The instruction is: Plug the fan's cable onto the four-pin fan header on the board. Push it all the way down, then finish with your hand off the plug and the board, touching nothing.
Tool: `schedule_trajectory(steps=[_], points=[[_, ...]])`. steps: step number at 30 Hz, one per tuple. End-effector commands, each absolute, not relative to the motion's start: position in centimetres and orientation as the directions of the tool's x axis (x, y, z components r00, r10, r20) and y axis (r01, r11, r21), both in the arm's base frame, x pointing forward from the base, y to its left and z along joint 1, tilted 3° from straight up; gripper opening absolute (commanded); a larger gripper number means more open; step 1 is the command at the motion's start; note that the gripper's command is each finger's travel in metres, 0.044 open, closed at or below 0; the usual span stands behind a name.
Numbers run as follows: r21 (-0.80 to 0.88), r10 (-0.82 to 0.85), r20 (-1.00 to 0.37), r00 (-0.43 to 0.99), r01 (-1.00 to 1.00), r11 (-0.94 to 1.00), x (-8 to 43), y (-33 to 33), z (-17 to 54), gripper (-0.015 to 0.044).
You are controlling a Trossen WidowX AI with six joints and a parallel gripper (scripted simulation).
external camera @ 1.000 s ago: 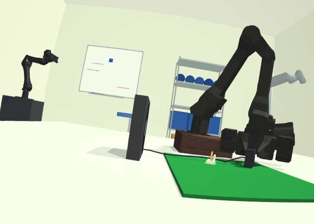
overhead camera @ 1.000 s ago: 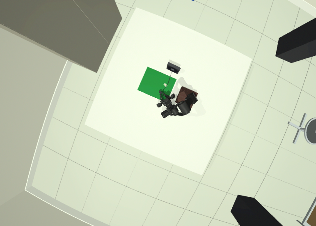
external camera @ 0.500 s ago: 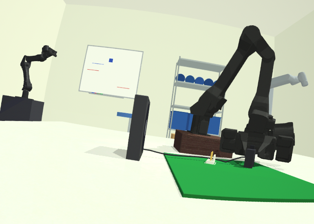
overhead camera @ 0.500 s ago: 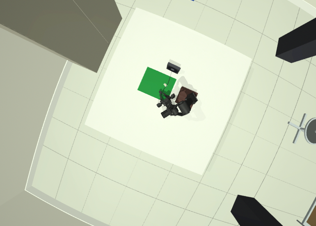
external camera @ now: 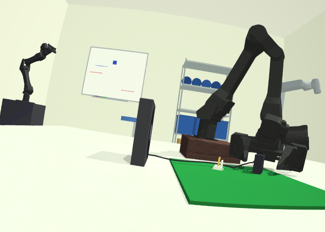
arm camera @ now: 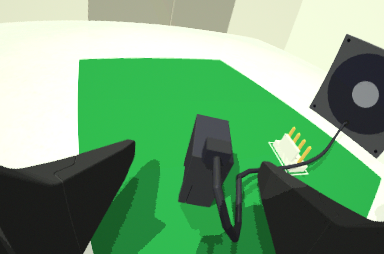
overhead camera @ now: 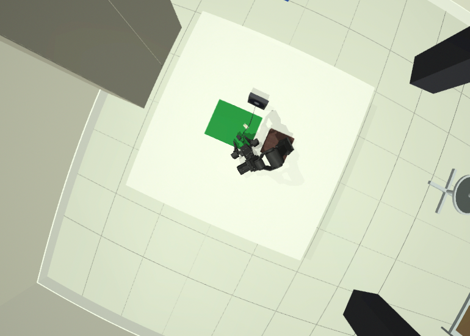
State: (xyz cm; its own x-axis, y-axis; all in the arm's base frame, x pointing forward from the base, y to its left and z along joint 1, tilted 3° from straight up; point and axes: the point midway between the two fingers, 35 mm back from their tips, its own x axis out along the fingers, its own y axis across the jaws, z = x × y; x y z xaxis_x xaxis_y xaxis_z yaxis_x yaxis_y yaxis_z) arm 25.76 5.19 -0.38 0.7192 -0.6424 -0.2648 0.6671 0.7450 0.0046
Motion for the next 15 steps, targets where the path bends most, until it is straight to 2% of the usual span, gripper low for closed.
schedule_trajectory(steps=[1, 15], points=[[-0.020, -0.643, -0.323, 0.694, 0.674, 0.738, 26.5, 5.3, -0.4, 0.0440], [-0.103, -0.629, -0.502, 0.594, 0.681, 0.725, 28.2, 5.0, -0.6, 0.0440]])
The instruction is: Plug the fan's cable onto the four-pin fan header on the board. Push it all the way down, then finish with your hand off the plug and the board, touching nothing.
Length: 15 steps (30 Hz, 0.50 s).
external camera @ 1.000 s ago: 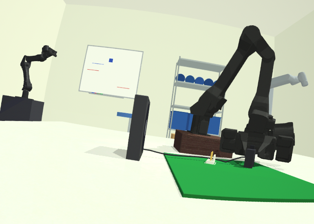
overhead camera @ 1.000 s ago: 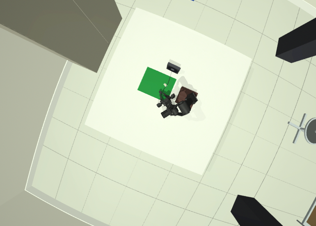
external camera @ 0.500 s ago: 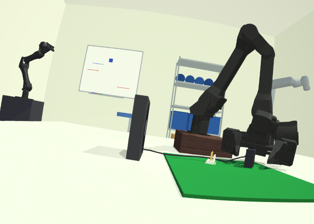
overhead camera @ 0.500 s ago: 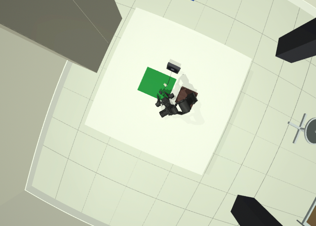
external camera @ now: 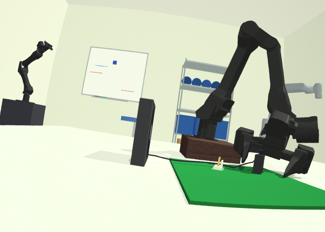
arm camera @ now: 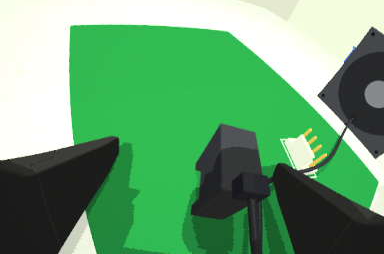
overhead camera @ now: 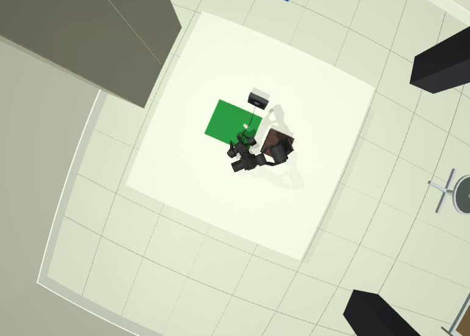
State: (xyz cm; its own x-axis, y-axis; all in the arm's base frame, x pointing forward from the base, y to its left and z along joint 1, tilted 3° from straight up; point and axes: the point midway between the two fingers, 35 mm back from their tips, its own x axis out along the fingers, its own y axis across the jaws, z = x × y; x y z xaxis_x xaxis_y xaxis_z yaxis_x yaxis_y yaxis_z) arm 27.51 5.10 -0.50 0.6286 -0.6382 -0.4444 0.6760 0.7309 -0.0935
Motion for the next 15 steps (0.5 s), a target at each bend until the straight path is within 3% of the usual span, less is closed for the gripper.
schedule_trajectory(steps=[1, 15], points=[[-0.108, -0.626, -0.514, 0.586, 0.680, 0.725, 28.3, 5.0, -0.6, 0.0440], [-0.158, -0.572, -0.672, 0.470, 0.664, 0.731, 29.4, 4.5, 0.2, 0.0440]])
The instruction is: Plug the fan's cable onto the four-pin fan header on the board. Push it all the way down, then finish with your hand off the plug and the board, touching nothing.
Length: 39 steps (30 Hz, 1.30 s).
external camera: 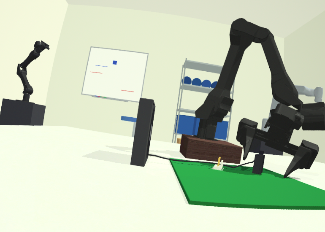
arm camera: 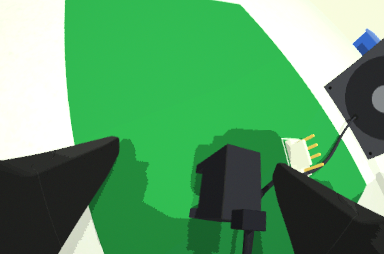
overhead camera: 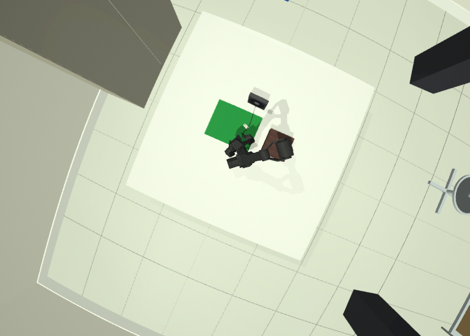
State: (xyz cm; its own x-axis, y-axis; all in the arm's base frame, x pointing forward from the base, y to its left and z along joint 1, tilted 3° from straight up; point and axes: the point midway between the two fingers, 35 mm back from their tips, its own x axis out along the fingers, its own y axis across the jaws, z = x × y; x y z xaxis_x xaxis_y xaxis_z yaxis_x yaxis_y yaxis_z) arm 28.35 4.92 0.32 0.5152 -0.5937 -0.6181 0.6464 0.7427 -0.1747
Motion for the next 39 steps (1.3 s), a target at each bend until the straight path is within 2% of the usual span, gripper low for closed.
schedule_trajectory(steps=[1, 20, 39], points=[[-0.160, -0.567, -0.683, 0.461, 0.663, 0.732, 29.5, 4.4, 0.2, 0.0440], [-0.161, -0.429, -0.852, 0.300, 0.629, 0.761, 29.9, 3.6, 2.7, 0.0440], [-0.087, -0.229, -0.960, 0.164, 0.602, 0.794, 29.1, 2.9, 6.6, 0.0440]])
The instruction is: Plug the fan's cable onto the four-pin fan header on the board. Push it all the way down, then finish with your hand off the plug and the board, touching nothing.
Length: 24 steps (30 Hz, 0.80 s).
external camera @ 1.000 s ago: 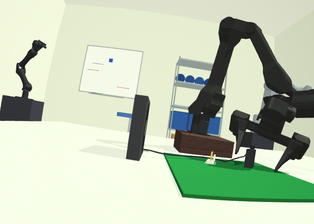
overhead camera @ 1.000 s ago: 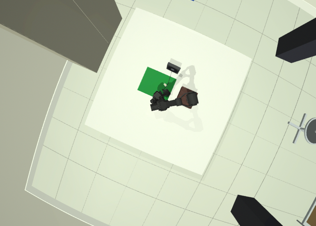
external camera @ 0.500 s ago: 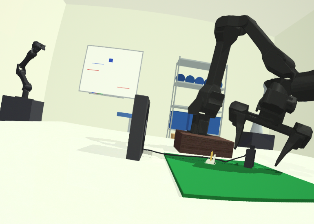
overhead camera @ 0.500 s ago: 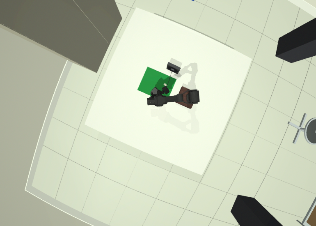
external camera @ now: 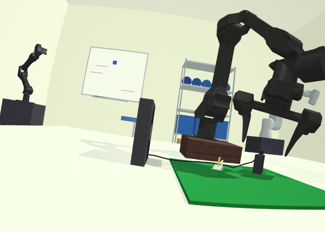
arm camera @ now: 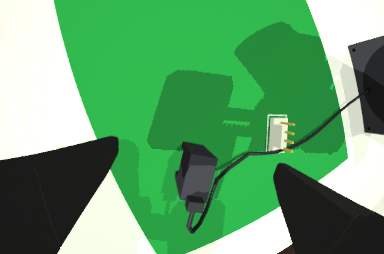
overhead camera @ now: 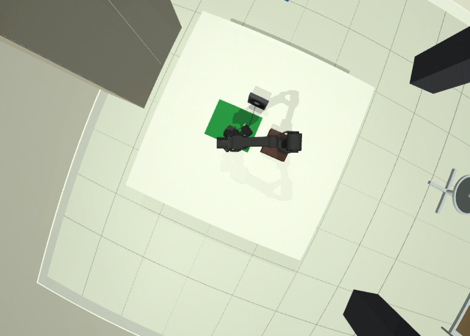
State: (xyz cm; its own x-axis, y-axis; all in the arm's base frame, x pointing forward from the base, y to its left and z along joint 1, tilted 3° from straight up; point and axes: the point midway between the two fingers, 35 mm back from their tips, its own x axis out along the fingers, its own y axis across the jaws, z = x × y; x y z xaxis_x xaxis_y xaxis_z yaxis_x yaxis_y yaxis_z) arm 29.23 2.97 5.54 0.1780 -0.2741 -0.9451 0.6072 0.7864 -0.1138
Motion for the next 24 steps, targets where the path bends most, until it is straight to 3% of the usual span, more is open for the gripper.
schedule_trajectory(steps=[1, 21, 24], points=[[-0.081, -0.217, -0.963, 0.158, 0.601, 0.796, 29.0, 2.9, 6.9, 0.0440], [0.067, 0.027, -0.997, 0.075, 0.591, 0.804, 27.0, 2.5, 12.2, 0.0440], [0.044, 0.001, -0.997, 0.073, 0.595, 0.803, 27.2, 2.5, 11.4, 0.0440]])
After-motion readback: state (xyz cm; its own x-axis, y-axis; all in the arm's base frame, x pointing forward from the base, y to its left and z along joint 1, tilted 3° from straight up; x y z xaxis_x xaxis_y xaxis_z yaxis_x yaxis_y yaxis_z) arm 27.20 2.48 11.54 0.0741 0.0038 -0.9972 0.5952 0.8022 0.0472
